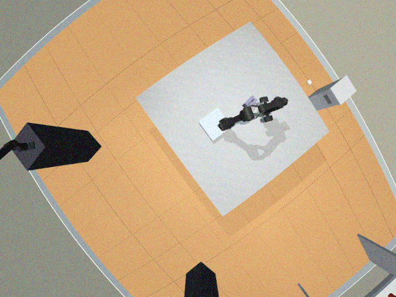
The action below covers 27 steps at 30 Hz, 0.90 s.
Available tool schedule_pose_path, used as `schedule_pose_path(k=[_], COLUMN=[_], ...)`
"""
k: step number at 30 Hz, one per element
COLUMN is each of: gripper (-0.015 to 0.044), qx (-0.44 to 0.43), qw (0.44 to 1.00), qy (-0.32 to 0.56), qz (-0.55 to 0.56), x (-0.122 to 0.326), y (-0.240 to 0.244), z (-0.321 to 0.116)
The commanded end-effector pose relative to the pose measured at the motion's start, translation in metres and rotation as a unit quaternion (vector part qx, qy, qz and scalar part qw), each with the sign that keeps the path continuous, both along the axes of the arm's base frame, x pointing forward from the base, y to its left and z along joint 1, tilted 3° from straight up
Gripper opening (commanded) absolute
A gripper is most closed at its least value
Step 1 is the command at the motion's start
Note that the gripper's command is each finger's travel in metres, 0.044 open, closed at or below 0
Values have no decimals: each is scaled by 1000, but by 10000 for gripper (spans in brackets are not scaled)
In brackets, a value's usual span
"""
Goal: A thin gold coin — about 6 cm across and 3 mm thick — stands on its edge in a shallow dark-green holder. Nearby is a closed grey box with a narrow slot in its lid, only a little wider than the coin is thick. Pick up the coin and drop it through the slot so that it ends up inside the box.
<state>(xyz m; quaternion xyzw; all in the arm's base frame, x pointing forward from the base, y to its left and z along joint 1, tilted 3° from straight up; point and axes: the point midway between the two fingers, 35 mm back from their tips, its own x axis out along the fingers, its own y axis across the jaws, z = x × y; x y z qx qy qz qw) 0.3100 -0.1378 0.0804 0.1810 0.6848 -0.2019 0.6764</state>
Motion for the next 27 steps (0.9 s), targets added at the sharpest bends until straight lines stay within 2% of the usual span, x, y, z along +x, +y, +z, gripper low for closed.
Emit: schedule_pose_path(k=[1, 13, 27], gripper=[0, 0, 0], qx=[-2, 1, 2], qw=[997, 963, 962], qy=[-2, 4, 3], qz=[79, 269, 272], x=[3, 6, 9], y=[0, 3, 18], z=[4, 5, 5])
